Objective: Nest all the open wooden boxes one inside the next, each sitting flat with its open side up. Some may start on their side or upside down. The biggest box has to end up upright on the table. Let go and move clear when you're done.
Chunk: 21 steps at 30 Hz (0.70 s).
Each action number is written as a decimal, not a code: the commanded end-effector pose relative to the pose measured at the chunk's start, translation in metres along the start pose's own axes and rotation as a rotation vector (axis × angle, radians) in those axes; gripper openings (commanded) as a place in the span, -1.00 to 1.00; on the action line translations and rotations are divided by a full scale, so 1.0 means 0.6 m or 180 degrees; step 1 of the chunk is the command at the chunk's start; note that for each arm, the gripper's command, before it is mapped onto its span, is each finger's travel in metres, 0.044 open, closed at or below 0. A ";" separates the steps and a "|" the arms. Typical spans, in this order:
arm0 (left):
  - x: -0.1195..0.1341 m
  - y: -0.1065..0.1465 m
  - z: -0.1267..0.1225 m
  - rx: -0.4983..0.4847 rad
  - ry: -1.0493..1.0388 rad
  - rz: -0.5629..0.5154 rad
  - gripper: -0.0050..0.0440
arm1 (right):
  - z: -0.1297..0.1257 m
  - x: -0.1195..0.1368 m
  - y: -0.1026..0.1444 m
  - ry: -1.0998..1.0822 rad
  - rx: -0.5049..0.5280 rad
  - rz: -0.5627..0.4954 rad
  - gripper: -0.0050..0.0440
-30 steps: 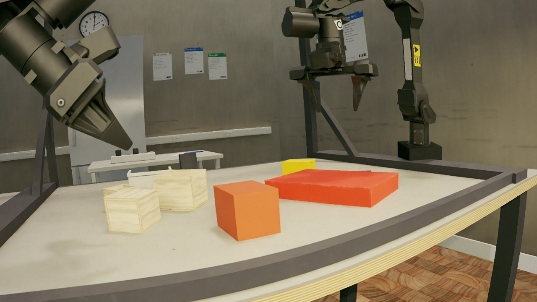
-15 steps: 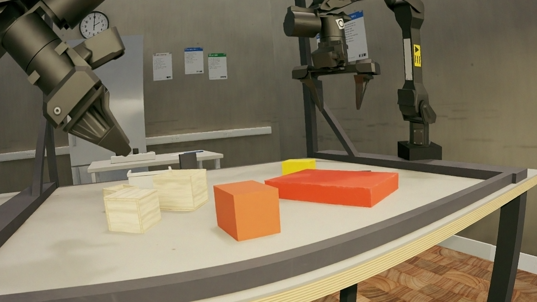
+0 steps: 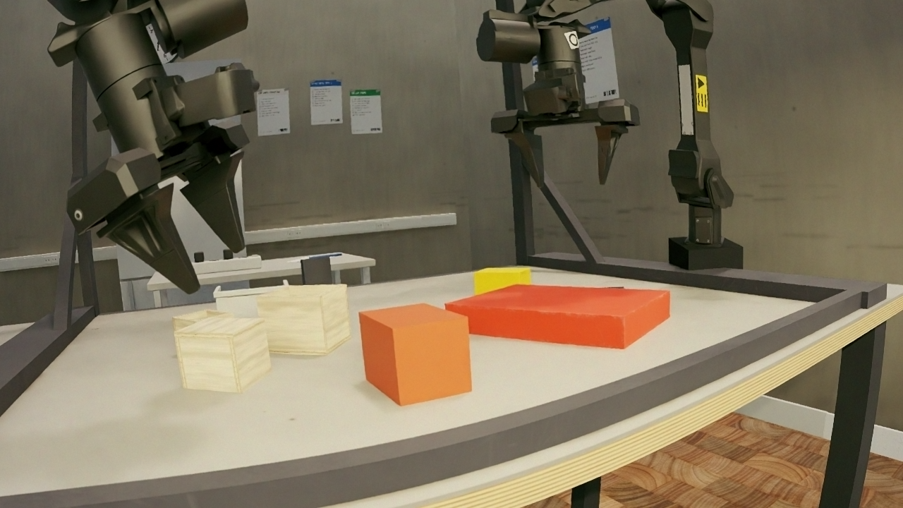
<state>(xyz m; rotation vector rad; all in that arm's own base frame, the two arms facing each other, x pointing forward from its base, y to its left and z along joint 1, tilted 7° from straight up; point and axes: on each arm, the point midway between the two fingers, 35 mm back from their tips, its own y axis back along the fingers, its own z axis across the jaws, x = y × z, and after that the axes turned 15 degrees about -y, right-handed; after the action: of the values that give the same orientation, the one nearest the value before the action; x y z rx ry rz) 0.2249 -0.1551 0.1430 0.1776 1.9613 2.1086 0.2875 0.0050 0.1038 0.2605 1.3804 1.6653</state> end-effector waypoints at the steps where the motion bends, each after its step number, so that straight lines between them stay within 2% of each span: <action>1: -0.002 0.010 0.000 0.0029 0.0018 -0.0060 0.84 | 0.011 -0.001 0.000 -0.0352 0.0216 0.0101 0.84; 10: -0.002 0.010 0.000 0.0029 0.0018 -0.0060 0.84 | 0.030 0.018 -0.014 -0.1490 0.0931 0.0170 0.84; 16: -0.002 0.010 0.000 0.0029 0.0018 -0.0060 0.84 | 0.041 0.030 -0.020 -0.2113 0.1356 0.0025 0.84; 18: -0.002 0.010 0.000 0.0029 0.0018 -0.0060 0.84 | 0.041 0.030 -0.020 -0.2113 0.1356 0.0025 0.84; 21: -0.002 0.010 0.000 0.0029 0.0018 -0.0060 0.84 | 0.048 0.039 -0.023 -0.2530 0.1633 -0.0156 0.84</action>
<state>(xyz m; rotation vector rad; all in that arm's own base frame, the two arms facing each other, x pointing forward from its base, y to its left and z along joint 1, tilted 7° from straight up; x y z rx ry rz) 0.2249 -0.1551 0.1430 0.1776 1.9613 2.1086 0.2959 0.0332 0.0924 0.9700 1.1717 1.1027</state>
